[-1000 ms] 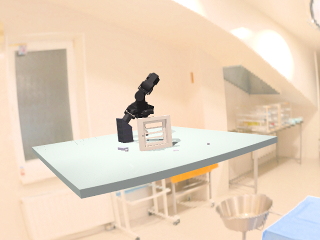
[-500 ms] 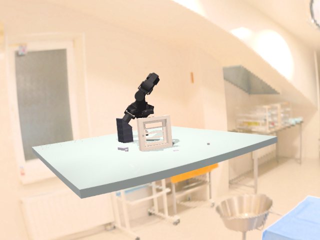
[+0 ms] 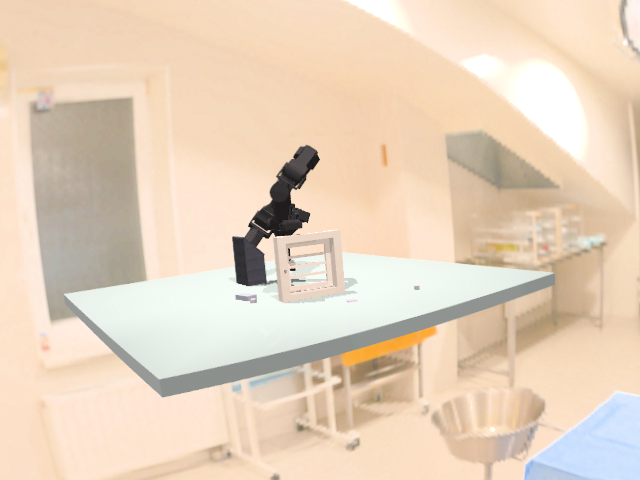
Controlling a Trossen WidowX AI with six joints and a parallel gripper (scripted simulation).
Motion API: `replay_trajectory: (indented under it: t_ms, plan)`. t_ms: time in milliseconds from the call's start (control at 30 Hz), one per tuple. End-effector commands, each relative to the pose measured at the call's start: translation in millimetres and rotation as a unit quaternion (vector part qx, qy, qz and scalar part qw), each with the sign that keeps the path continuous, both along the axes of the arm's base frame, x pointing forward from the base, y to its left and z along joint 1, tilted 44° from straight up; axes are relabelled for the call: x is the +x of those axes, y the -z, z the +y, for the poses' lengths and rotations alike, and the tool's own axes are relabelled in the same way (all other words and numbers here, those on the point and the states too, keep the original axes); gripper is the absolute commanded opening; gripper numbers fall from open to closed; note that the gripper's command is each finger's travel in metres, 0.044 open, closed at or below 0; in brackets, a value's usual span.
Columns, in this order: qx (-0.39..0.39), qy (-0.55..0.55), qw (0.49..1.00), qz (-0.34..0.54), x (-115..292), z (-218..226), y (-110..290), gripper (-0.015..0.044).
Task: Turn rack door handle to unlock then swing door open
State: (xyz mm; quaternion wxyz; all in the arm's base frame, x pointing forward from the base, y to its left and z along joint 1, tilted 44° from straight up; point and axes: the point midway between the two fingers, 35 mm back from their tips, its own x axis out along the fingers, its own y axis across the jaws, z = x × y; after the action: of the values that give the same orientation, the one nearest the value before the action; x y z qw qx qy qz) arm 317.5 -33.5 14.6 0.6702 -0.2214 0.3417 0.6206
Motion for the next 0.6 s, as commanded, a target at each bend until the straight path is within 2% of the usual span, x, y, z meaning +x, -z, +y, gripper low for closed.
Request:
replay_trajectory:
  t_ms: [0, 567]
  plan:
    - [0.003, 0.036, 0.999, 0.033, -4.0, 2.8, -1.9, 0.0025]
    - [0.003, 0.155, 0.977, 0.145, -25.4, 17.1, -15.2, 0.0025]
